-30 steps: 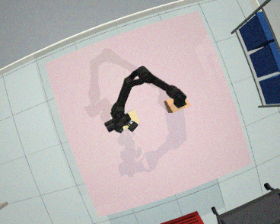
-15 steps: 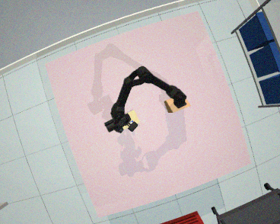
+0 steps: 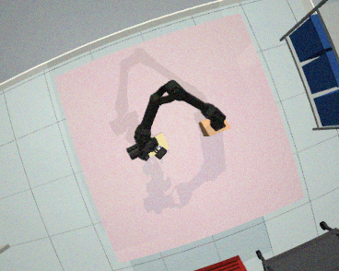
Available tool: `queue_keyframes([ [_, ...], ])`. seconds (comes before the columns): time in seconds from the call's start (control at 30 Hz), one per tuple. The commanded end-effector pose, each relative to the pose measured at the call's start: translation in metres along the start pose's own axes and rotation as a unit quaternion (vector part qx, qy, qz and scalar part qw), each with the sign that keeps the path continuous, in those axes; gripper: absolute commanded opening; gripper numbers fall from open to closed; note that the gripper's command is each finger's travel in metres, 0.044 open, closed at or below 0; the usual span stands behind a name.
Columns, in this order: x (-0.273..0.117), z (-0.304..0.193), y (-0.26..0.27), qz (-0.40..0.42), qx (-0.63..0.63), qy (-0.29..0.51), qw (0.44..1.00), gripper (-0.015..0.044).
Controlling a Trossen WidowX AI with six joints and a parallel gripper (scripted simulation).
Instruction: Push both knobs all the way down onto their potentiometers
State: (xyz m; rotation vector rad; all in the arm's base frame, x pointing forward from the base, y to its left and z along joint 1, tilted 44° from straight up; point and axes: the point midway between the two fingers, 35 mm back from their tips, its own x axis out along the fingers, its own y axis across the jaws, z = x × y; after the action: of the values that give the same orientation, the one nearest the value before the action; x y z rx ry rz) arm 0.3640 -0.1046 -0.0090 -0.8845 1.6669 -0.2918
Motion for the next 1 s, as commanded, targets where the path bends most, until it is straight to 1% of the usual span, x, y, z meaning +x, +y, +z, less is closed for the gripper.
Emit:
queue_keyframes([
  [0.0,0.0117,-0.0008,-0.0019,0.001,0.007,0.007,1.000,0.0000],
  [0.7,0.0122,-0.0008,-0.0019,0.001,0.007,0.007,1.000,0.0000],
  [0.97,0.0025,-0.0003,-0.0019,0.001,0.007,0.007,1.000,0.0000],
])
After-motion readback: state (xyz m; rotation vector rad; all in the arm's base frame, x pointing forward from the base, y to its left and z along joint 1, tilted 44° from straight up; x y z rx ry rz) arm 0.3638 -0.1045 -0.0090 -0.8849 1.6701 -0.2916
